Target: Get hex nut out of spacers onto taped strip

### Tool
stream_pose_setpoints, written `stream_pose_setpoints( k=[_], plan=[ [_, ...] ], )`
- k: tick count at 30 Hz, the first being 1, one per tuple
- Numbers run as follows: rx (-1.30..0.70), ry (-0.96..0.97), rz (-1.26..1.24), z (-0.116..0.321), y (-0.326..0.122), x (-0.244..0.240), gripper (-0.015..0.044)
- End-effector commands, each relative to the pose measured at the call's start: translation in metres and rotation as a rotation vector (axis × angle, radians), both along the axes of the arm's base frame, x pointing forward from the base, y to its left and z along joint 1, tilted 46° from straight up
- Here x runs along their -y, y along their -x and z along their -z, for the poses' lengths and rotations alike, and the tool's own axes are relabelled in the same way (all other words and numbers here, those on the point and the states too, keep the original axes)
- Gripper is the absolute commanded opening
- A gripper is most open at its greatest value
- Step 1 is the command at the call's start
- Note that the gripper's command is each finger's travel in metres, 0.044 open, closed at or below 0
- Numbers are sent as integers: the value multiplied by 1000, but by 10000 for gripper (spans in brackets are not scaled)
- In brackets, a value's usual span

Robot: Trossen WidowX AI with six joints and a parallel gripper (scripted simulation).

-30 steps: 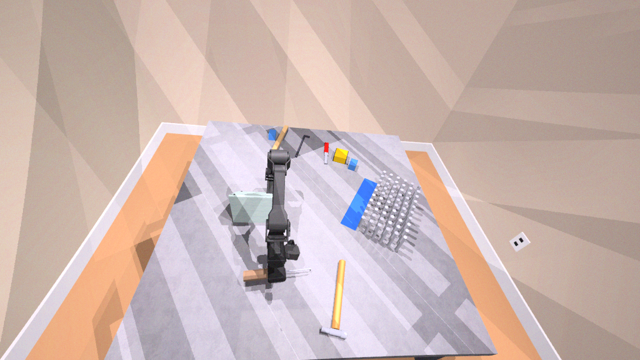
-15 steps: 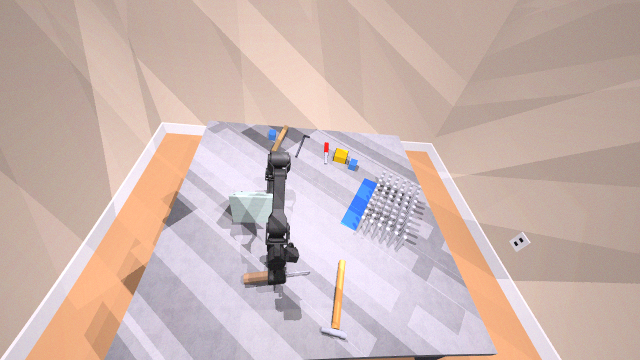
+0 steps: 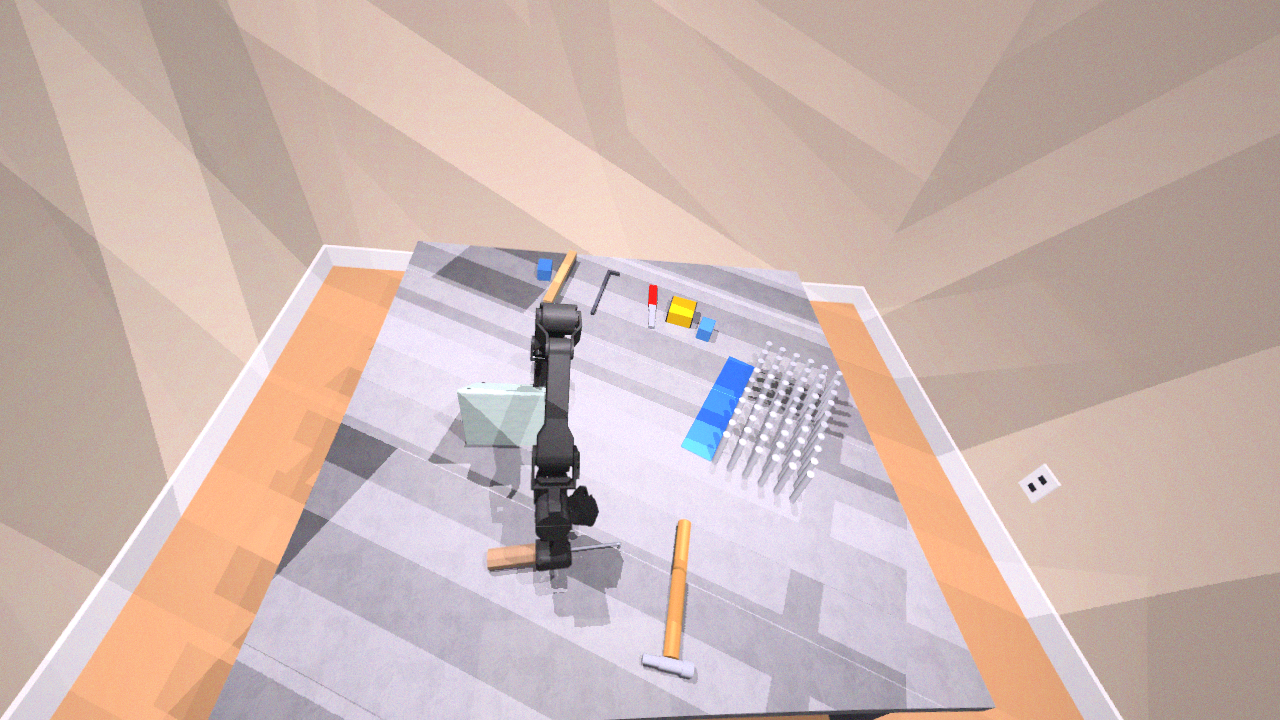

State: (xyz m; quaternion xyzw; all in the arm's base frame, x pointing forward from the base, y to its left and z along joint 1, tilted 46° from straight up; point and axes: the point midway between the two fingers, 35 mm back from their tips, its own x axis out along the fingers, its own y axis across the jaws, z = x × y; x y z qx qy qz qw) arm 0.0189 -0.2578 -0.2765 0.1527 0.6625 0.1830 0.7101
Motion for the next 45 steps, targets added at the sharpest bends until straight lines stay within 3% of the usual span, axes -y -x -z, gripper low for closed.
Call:
stream_pose_setpoints(
  k=[1,9,16,40,45],
  plan=[
    [0,-1,0,0,0,0,236],
    [0,-1,0,0,0,0,440],
    [0,0,0,-50,3,49,440],
    [0,0,0,-50,3,49,440],
    [154,-37,80,-46,42,54,440]
  ],
)
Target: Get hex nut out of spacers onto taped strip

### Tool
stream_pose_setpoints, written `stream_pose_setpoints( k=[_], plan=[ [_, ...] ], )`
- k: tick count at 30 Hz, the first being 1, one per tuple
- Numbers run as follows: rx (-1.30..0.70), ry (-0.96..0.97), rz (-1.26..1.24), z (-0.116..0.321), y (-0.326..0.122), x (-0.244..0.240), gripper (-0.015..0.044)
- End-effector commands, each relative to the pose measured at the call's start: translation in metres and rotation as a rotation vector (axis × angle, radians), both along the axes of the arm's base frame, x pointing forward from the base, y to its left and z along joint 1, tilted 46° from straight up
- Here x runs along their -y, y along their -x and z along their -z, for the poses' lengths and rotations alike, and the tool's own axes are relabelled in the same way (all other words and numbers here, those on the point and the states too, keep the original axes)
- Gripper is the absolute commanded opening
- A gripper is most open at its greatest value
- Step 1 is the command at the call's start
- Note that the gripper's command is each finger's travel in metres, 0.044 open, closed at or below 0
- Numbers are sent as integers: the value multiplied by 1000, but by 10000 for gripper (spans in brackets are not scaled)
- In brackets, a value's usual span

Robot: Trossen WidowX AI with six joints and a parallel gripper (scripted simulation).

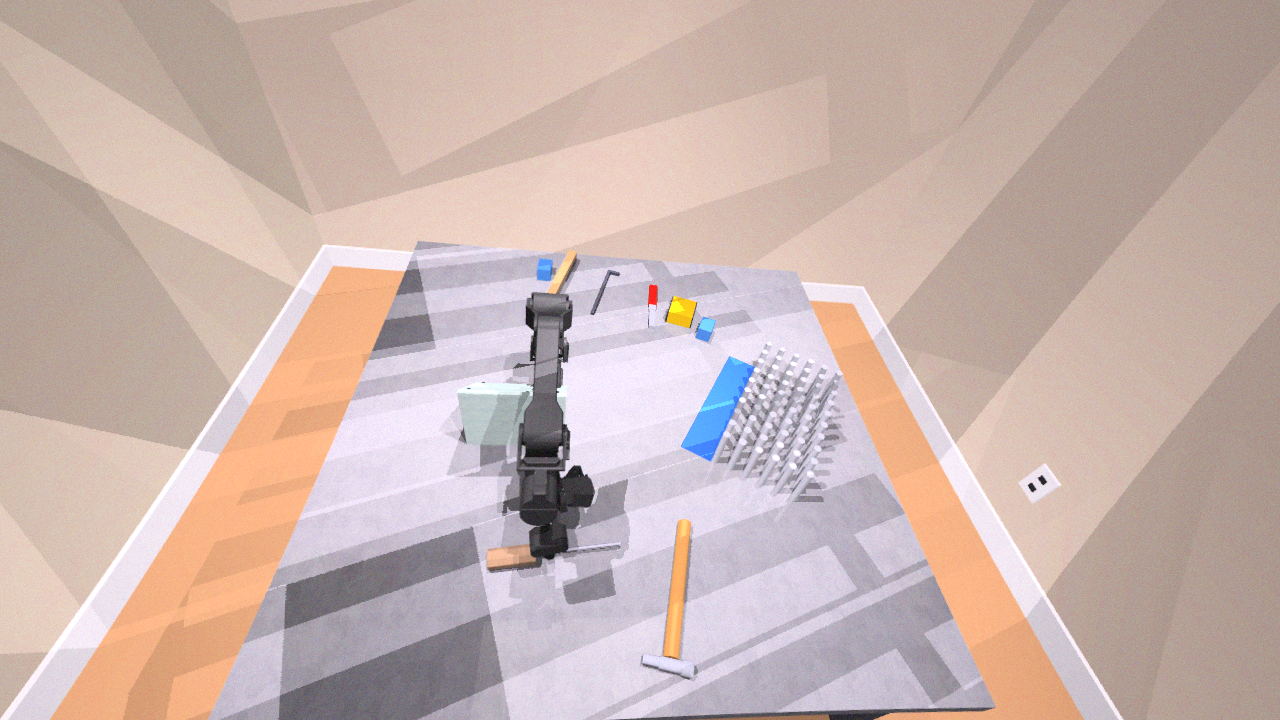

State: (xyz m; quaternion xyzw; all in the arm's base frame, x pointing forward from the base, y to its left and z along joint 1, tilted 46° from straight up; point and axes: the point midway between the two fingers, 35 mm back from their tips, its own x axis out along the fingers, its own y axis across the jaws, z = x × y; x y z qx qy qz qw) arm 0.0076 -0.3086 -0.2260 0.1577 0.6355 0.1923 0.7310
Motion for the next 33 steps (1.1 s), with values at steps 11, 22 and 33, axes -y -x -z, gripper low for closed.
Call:
stream_pose_setpoints(
  k=[11,22,33],
  plan=[
    [293,-8,190,8,83,2,440],
    [293,-8,190,8,83,2,280],
    [293,-8,190,12,83,-2,280]
  ],
)
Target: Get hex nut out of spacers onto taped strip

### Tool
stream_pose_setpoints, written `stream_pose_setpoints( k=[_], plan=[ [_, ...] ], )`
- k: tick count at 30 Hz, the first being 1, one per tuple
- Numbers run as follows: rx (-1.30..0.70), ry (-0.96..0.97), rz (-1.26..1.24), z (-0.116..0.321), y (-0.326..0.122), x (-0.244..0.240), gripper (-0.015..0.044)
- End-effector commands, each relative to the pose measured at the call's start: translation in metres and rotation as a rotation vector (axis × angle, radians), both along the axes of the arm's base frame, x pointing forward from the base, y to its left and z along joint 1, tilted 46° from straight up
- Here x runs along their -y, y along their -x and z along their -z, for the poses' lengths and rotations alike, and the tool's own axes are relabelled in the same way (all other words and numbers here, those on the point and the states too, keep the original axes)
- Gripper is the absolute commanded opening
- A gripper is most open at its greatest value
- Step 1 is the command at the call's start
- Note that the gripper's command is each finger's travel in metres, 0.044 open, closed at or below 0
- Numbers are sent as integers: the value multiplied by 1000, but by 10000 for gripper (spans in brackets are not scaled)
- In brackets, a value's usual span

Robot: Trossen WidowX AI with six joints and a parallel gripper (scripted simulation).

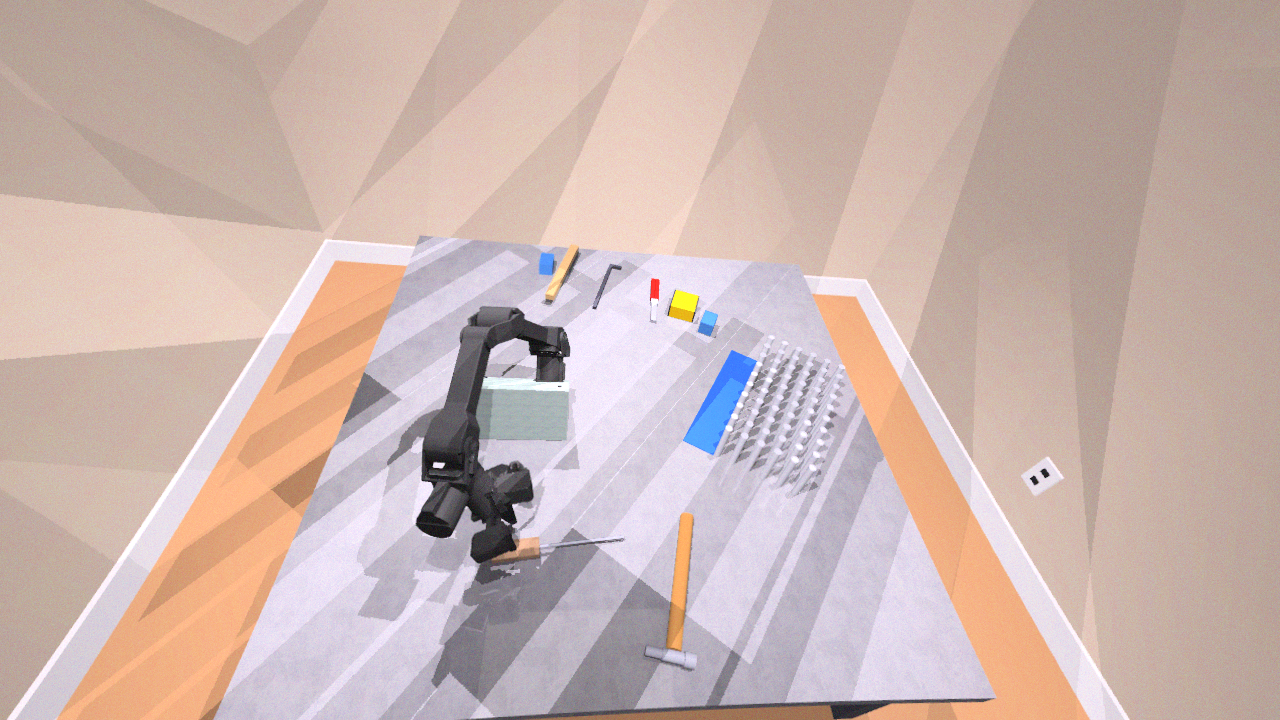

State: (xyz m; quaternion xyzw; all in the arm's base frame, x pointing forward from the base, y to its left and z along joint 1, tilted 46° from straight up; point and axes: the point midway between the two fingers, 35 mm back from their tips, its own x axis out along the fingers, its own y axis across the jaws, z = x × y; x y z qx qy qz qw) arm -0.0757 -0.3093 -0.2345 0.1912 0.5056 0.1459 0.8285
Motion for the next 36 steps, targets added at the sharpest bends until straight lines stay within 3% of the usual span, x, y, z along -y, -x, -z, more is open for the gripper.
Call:
stream_pose_setpoints(
  k=[1,36],
  plan=[
    [5,2,0,5,0,-4,280],
    [4,1,0,45,-2,-45,280]
  ],
)
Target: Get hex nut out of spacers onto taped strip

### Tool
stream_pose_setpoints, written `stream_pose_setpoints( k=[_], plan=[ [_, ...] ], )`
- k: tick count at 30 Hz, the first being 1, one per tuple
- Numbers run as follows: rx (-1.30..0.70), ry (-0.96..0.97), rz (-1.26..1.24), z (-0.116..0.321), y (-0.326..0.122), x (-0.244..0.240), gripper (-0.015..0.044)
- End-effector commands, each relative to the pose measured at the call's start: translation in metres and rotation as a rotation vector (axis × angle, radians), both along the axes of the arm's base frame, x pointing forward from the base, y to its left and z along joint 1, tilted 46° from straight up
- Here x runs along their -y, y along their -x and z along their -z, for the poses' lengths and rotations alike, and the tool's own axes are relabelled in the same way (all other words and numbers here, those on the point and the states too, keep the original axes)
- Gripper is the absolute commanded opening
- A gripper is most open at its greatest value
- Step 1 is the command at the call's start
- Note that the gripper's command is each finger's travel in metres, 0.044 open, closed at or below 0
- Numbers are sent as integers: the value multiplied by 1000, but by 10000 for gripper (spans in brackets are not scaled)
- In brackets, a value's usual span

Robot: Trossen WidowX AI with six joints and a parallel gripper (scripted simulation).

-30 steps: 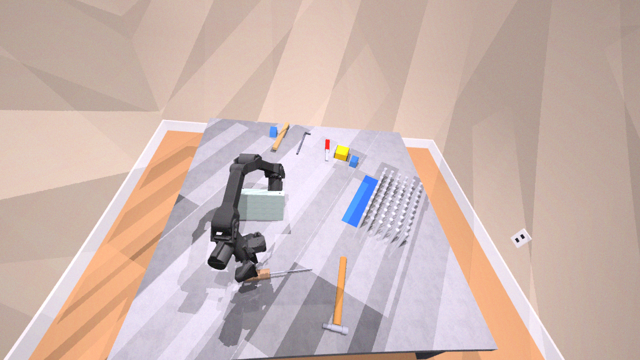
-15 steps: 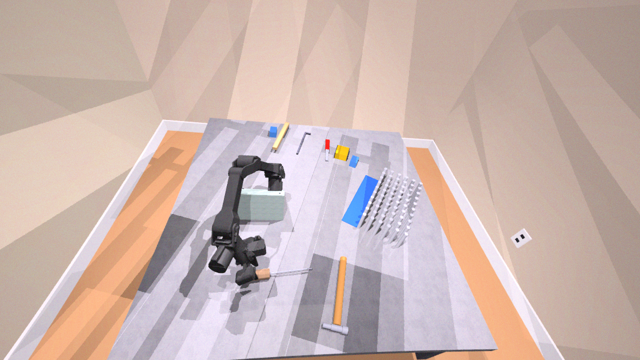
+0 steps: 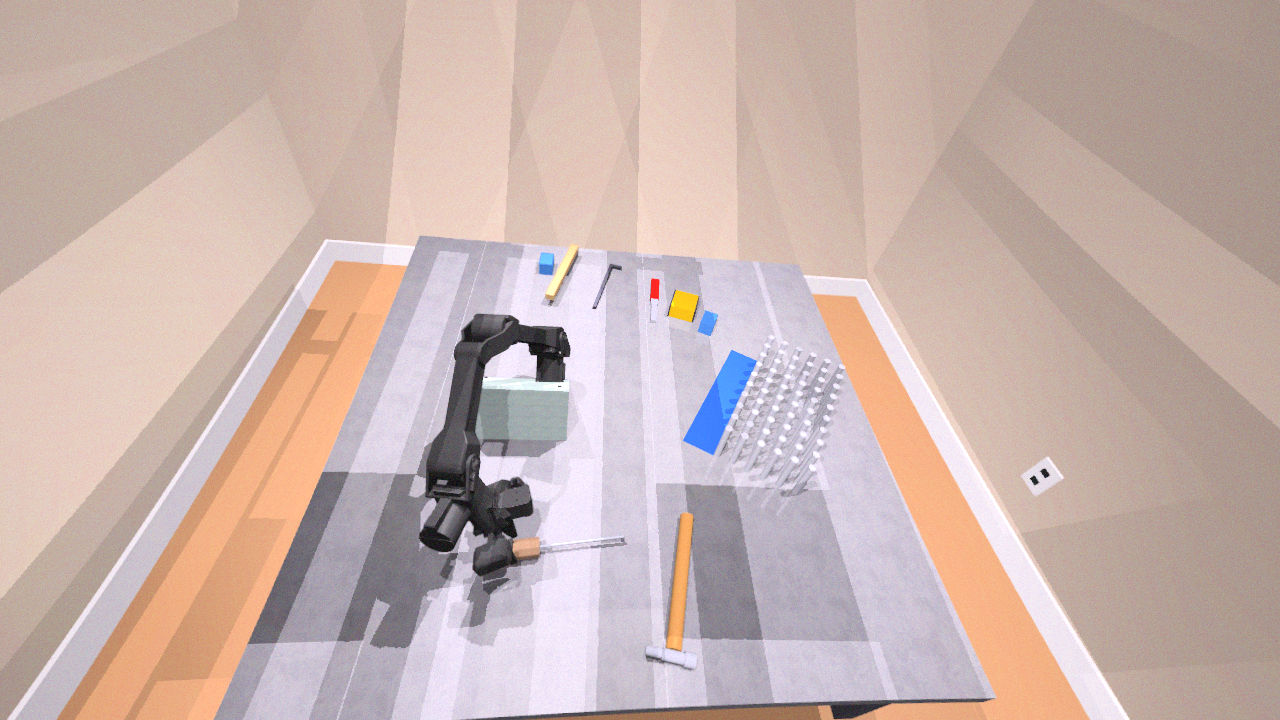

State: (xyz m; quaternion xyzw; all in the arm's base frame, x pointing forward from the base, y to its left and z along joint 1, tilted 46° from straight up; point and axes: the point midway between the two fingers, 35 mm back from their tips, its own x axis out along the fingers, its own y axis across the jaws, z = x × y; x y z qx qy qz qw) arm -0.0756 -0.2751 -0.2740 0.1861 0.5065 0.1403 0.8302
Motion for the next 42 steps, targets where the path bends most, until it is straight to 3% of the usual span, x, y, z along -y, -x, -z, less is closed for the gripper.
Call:
stream_pose_setpoints(
  k=[1,8,27,33,42],
  plan=[
    [4,-14,-4,7,-2,-12,280],
    [4,-14,-4,9,-2,-15,280],
    [4,-14,-4,9,-2,-15,153],
    [4,-13,-4,-3,1,4,0],
    [5,-11,-2,-31,5,40,0]
  ],
)
